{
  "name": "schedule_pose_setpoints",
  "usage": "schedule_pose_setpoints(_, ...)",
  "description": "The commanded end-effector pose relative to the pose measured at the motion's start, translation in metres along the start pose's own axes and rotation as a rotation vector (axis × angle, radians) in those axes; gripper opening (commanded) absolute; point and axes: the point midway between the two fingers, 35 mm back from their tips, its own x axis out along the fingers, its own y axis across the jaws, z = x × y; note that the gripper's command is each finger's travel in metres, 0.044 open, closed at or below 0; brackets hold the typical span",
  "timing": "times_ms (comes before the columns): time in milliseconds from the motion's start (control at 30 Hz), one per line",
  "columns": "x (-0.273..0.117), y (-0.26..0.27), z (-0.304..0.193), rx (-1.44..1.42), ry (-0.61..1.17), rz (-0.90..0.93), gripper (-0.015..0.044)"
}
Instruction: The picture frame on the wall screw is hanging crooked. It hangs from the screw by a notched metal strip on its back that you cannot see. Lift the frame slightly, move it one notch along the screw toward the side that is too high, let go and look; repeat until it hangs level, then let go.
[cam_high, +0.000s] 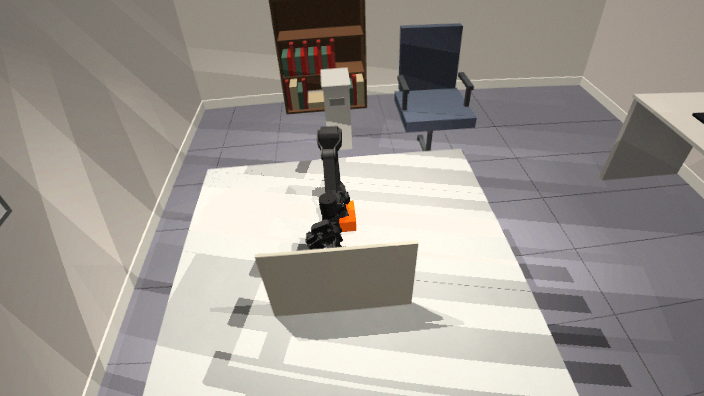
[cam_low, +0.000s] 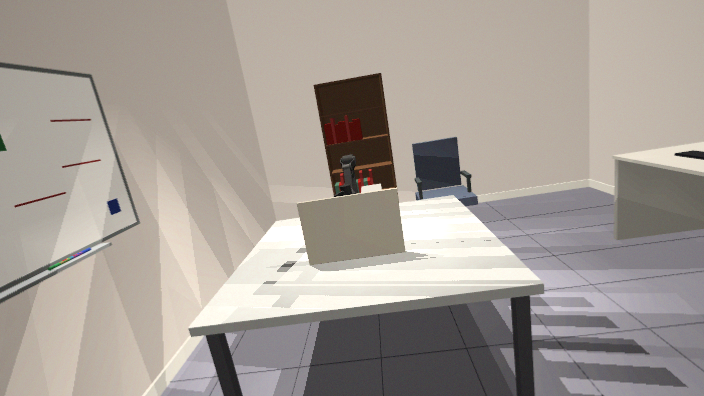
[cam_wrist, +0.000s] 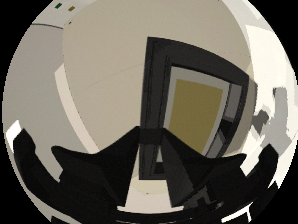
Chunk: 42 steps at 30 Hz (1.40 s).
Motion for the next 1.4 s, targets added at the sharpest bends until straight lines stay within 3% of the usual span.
schedule_pose_setpoints(0,0.0,0.0016,0.0001,0.006,-0.004,0.001,0.0)
schedule_pose_setpoints(1367,0.0,0.0104,-0.0001,0.005,-0.004,0.001,0.0)
